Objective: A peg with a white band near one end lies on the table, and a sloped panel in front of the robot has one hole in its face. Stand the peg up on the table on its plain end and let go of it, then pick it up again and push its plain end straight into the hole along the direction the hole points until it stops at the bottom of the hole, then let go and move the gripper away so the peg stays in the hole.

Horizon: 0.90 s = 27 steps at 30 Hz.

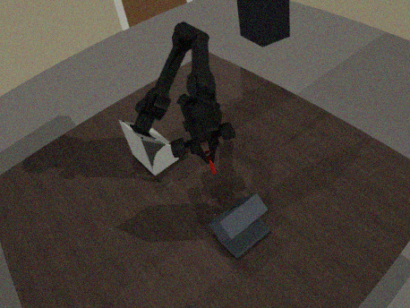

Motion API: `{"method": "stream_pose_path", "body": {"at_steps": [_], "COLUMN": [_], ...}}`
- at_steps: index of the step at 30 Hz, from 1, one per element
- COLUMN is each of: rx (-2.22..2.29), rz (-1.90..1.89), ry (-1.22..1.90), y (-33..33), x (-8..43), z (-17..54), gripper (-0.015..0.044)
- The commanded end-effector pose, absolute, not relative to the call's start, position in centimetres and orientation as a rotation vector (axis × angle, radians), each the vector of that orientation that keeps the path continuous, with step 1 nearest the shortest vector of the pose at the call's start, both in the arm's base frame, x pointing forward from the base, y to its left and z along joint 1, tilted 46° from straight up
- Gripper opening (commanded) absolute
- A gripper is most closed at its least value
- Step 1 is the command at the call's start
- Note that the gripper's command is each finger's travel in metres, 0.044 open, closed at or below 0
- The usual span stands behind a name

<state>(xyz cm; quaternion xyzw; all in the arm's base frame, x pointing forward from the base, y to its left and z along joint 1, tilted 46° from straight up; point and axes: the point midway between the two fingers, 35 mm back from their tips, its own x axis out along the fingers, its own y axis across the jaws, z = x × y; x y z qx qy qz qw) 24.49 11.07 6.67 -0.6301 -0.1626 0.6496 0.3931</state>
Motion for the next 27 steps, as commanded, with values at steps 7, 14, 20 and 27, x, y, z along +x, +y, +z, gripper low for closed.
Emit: {"method": "stream_pose_path", "body": {"at_steps": [7, 14, 20, 27], "rx": [-1.657, -1.697, -1.731, -1.77], "rz": [1.59, 1.546, 1.508, 1.464], "ry": [-0.43, -0.442, -0.453, -0.464], "y": [10.5, 10.2, 9.9, 9.6], "x": [25.2, 25.7, 26.1, 26.6], "z": [6.0, 5.7, 5.4, 5.2], "gripper": [0.0, 0.0, 0.0, 0.0]}}
